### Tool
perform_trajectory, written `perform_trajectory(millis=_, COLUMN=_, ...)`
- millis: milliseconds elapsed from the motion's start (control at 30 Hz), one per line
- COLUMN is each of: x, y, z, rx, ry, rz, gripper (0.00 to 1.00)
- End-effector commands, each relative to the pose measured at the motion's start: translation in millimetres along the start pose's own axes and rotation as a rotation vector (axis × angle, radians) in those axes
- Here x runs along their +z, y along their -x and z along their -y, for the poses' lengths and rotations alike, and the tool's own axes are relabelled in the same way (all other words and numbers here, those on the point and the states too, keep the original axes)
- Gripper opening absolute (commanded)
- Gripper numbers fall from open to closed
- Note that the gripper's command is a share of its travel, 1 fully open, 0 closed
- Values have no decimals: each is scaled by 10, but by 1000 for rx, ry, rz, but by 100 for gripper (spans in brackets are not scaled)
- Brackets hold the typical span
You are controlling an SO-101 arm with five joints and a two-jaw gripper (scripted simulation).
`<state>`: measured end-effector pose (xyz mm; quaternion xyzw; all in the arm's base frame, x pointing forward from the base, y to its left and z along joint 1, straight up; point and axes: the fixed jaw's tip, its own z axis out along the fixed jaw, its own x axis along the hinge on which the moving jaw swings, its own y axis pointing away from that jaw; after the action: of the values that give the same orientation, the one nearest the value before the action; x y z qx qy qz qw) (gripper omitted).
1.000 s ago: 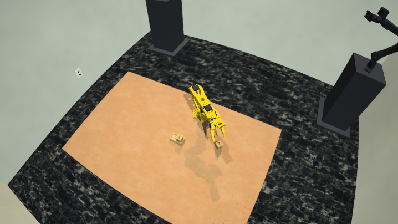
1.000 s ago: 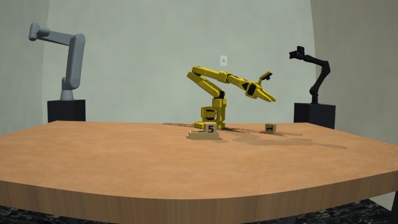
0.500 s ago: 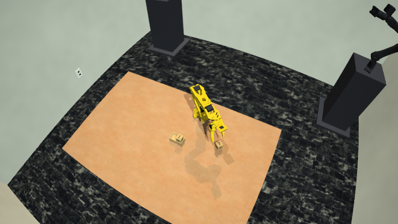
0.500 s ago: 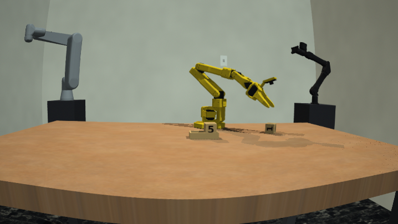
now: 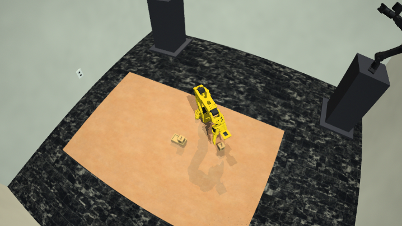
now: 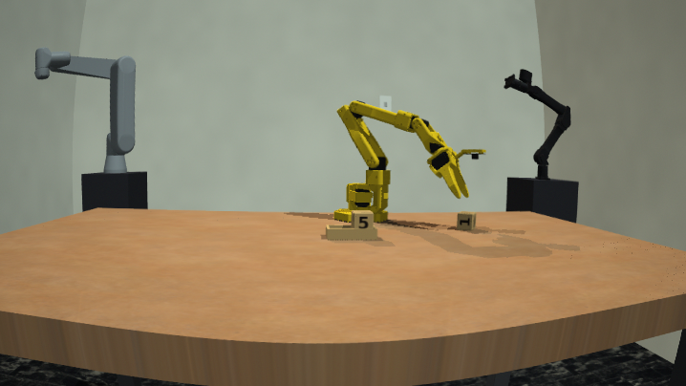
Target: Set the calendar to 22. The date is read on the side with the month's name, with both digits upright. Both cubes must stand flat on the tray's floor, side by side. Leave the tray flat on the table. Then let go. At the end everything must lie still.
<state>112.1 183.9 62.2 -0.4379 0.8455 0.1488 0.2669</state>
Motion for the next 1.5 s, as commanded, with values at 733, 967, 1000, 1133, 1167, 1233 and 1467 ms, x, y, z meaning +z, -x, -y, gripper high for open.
perform_trajectory(millis=733, x=101, y=24, z=-60, rx=3, ry=-16, rz=-531, gripper=35)
perform_trajectory(millis=967, x=101, y=64, z=-73, rx=3, ry=-19, rz=-600, gripper=35)
perform_trajectory(millis=1000, x=101, y=64, z=-73, rx=3, ry=-19, rz=-600, gripper=35)
perform_trajectory(millis=1133, x=101, y=64, z=-73, rx=3, ry=-19, rz=-600, gripper=35)
perform_trajectory(millis=1167, x=101, y=64, z=-73, rx=3, ry=-19, rz=-600, gripper=35)
perform_trajectory(millis=1233, x=101, y=64, z=-73, rx=3, ry=-19, rz=-600, gripper=35)
perform_trajectory(millis=1467, x=101, y=64, z=-73, rx=3, ry=-19, rz=-600, gripper=35)
